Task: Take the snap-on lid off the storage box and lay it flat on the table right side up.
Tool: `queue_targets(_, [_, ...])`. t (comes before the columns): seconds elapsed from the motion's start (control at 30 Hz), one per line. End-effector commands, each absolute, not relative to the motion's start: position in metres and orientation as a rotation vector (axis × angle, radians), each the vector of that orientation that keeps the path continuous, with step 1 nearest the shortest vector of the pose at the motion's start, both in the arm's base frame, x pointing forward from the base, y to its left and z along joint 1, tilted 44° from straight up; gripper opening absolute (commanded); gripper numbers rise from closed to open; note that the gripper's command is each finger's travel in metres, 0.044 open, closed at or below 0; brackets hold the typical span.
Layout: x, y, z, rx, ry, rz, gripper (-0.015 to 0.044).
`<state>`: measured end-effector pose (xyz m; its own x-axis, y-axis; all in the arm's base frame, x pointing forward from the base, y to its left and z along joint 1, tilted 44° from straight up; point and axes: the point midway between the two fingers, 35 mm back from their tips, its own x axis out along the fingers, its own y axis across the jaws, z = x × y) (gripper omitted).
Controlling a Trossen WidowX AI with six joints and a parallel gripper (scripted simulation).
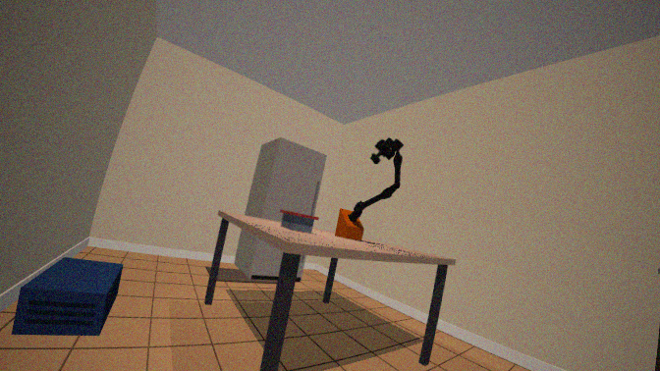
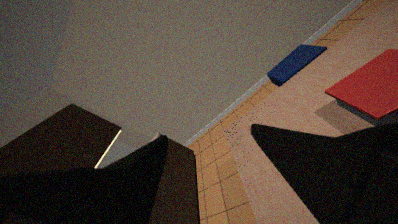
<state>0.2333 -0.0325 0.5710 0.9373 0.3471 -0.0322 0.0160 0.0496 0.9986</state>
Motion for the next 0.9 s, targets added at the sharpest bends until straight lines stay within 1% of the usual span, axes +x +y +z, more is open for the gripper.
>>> queue_targets(0.0, [0.235,-0.034,0.57,1.51,0.298,0.256,0.0374])
queue_targets(0.17, [0.283,-0.072,0.524,1.608,0.352,0.208,0.0243])
queue_targets(0.2, [0.292,-0.078,0.513,1.627,0.362,0.198,0.0235])
queue_targets(0.4, [0.325,-0.102,0.463,1.709,0.41,0.15,0.0235])
queue_targets(0.57, [0.36,-0.122,0.382,1.822,0.479,0.071,0.0235])
queue_targets(0.63, [0.368,-0.125,0.353,1.859,0.503,0.043,0.0235])
queue_targets(0.7, [0.371,-0.126,0.342,1.872,0.513,0.031,0.0235])
queue_targets(0.87, [0.38,-0.124,0.255,1.965,0.583,-0.061,0.0235])
